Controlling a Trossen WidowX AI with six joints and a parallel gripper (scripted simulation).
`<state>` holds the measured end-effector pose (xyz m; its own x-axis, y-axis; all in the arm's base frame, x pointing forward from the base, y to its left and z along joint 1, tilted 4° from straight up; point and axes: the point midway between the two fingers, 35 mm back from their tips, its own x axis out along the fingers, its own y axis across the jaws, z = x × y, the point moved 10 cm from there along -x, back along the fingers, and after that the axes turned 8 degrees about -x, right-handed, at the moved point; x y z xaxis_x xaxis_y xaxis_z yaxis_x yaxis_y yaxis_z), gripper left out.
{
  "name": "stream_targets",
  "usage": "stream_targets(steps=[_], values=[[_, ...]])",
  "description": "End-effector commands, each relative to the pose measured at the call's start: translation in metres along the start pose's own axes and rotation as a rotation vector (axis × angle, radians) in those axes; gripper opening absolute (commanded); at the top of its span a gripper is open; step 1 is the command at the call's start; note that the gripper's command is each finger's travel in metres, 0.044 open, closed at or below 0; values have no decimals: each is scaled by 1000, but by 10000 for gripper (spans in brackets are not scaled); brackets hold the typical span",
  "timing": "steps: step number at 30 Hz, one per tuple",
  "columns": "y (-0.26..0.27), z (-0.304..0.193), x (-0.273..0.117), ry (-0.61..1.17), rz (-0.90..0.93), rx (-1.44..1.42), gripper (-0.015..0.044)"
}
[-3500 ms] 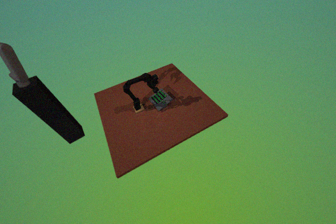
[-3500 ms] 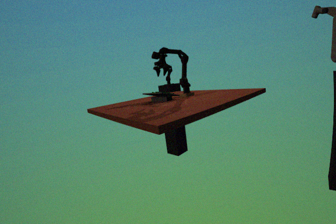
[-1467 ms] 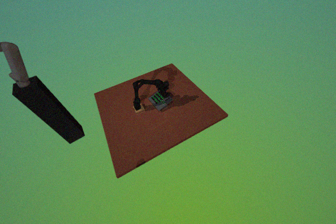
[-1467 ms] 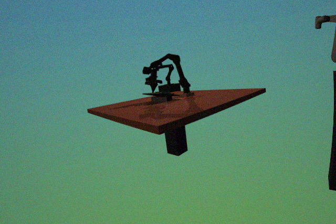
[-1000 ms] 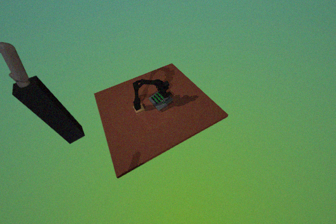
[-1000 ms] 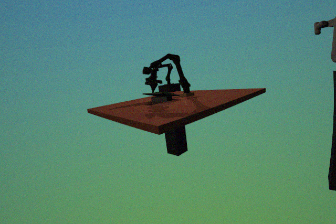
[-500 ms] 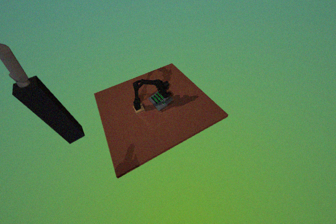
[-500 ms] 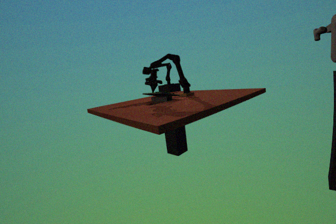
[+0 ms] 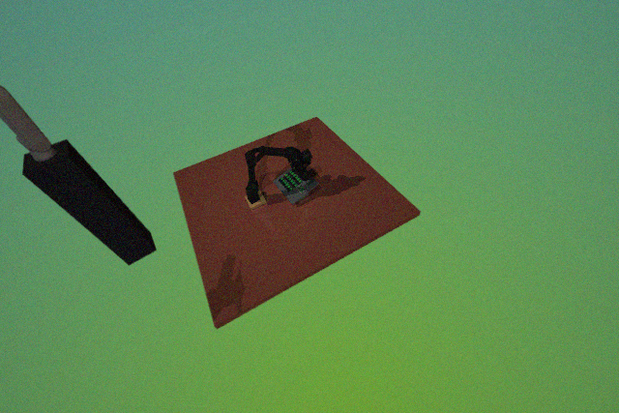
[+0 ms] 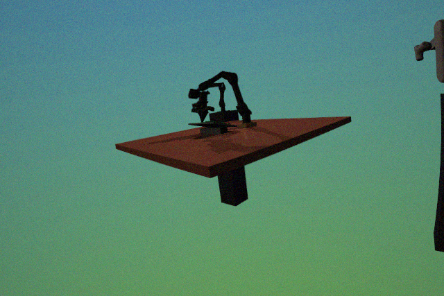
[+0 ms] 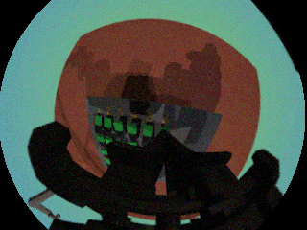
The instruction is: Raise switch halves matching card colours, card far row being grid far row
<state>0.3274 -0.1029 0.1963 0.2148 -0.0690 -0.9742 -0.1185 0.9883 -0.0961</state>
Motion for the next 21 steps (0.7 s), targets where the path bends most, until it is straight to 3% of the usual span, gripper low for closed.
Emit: stream_targets(steps=[1, 6, 11, 16, 21], values=[[0, 0, 1, 2, -3, 0, 0], [0, 0, -3, 0, 0, 0, 0], [1, -5, -63, -23, -7, 0, 0], [2, -6, -64, -23, -6, 0, 0], [44, -40, -67, -19, -2, 0, 0]])
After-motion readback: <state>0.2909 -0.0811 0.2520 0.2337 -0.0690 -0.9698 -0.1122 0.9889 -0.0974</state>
